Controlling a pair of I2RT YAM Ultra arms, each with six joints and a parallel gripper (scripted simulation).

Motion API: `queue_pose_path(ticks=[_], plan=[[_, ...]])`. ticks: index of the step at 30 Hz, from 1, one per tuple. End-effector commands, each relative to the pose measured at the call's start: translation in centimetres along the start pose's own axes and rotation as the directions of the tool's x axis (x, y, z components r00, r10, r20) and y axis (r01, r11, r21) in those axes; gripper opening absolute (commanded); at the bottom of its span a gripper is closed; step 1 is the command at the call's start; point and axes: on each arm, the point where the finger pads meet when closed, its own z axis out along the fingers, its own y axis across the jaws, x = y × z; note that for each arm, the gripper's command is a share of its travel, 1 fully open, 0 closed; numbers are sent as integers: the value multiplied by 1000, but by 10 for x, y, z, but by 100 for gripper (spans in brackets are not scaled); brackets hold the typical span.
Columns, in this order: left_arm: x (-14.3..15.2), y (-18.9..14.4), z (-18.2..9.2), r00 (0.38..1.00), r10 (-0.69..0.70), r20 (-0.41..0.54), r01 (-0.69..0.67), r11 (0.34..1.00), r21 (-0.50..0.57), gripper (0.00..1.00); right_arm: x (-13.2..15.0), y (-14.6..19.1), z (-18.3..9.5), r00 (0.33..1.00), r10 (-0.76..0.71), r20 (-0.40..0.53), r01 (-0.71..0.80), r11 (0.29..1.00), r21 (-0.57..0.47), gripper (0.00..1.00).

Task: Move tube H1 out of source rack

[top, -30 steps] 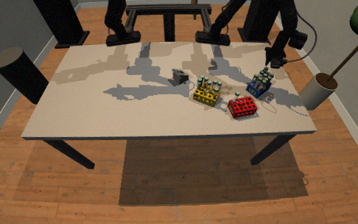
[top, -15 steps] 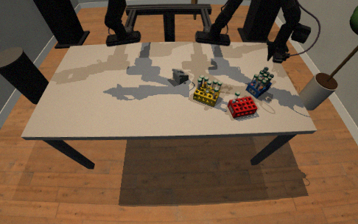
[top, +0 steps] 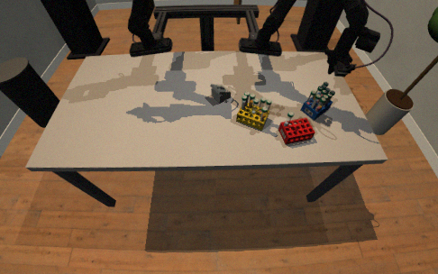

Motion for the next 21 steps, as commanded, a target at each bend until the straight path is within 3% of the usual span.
queue_pose_path(ticks=[1, 4, 21], plan=[[-12, -9, -9, 987, -159, 26, 160, 987, -29, 0, -21, -7, -11, 1000, 11, 28, -12, 1000, 23, 0], [-18, -16, -7, 972, -235, 26, 235, 971, -30, 0, -21, -7, -11, 1000, 11, 28, -12, 1000, 23, 0], [-47, -55, -1, 972, -235, 29, 236, 971, -28, 0, -21, -7, -11, 1000, 11, 28, -12, 1000, 23, 0]])
